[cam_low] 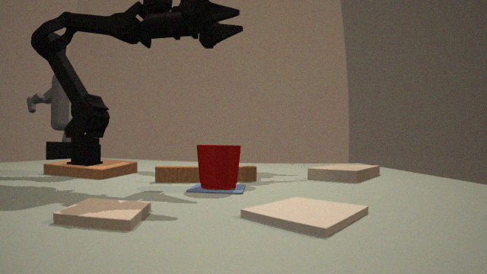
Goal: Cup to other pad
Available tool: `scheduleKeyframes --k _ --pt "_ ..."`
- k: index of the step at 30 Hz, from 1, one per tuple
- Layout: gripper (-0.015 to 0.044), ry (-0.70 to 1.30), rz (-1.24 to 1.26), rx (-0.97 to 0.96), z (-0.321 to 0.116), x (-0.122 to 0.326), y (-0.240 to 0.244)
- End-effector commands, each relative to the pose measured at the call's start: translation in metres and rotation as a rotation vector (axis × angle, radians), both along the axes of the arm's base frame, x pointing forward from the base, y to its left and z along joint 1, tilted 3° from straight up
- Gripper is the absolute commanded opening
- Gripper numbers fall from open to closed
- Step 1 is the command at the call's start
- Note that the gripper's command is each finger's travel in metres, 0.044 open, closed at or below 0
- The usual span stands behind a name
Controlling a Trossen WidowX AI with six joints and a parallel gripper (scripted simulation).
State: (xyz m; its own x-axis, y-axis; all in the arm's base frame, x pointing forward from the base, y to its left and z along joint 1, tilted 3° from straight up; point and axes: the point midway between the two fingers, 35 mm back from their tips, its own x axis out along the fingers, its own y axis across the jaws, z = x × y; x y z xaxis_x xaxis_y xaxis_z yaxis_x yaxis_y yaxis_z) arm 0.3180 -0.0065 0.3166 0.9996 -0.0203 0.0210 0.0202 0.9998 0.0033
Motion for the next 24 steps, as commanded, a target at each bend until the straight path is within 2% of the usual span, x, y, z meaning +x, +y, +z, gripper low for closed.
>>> scheduleKeyframes --k 1,5,10,15,18,24 --pt "0.0374 0.016 -0.002 0.015 -0.002 0.002 -0.001" --pt "0.0269 0.32 -0.094 0.31 -0.053 0.026 -0.016" --pt "0.0148 0.725 -0.393 0.739 -0.125 0.028 -0.039" --pt "0.0148 1.033 -0.878 1.097 -0.178 -0.002 -0.057" --pt "0.0148 1.133 -1.162 1.218 -0.192 -0.022 -0.062" --pt "0.0148 1.139 -1.183 1.225 -0.192 -0.022 -0.067"
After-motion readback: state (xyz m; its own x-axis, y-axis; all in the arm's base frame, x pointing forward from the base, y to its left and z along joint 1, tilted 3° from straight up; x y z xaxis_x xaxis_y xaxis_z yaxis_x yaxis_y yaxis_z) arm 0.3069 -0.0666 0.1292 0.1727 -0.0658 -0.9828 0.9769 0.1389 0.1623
